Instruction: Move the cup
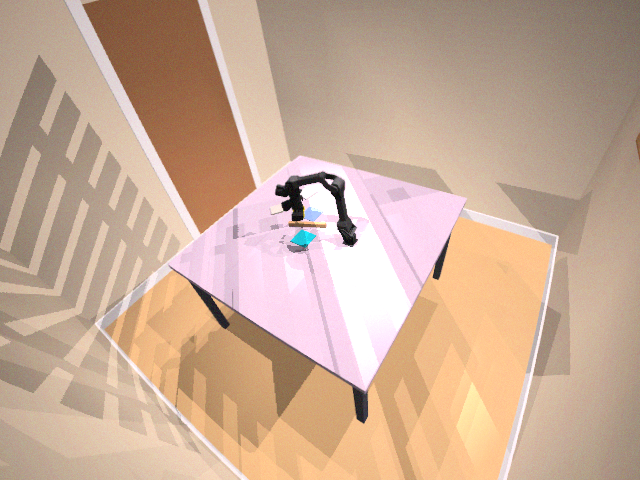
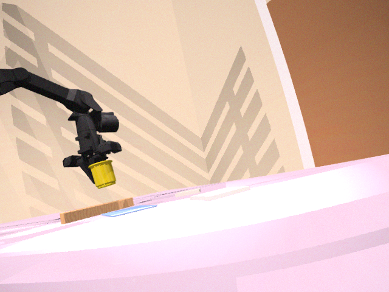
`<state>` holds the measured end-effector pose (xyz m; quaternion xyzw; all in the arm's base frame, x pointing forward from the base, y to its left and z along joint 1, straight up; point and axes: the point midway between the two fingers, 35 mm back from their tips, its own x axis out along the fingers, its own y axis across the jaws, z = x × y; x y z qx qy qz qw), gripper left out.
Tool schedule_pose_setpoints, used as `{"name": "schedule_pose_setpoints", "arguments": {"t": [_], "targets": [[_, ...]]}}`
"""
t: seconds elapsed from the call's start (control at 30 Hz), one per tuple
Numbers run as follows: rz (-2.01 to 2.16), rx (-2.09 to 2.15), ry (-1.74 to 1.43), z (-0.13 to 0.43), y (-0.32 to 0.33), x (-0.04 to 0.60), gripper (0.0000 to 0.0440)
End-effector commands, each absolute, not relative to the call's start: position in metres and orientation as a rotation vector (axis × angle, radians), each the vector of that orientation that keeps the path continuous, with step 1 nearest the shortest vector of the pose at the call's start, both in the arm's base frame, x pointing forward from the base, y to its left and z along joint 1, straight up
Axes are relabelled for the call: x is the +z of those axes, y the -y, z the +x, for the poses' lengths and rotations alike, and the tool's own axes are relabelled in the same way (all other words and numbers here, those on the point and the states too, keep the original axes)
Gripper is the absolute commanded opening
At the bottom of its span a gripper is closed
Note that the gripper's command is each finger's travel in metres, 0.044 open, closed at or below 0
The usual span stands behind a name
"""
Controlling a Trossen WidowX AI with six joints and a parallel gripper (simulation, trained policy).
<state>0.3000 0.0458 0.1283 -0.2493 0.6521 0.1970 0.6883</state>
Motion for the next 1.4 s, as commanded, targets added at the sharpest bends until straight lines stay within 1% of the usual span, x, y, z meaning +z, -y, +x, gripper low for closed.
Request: {"name": "schedule_pose_setpoints", "arguments": {"t": [0.0,0.57,1.0,1.13,1.23,1.37], "targets": [[-0.561,0.449,-1.444,0.296,-0.055,0.129,0.0000],[-0.595,0.490,-1.390,0.272,-0.104,0.116,0.0000],[-0.591,0.484,-1.370,0.254,-0.121,0.092,0.0001],[-0.588,0.476,-1.374,0.248,-0.122,0.083,0.0008],[-0.585,0.467,-1.369,0.246,-0.121,0.076,0.0024],[-0.577,0.456,-1.359,0.244,-0.119,0.069,0.0025]]}}
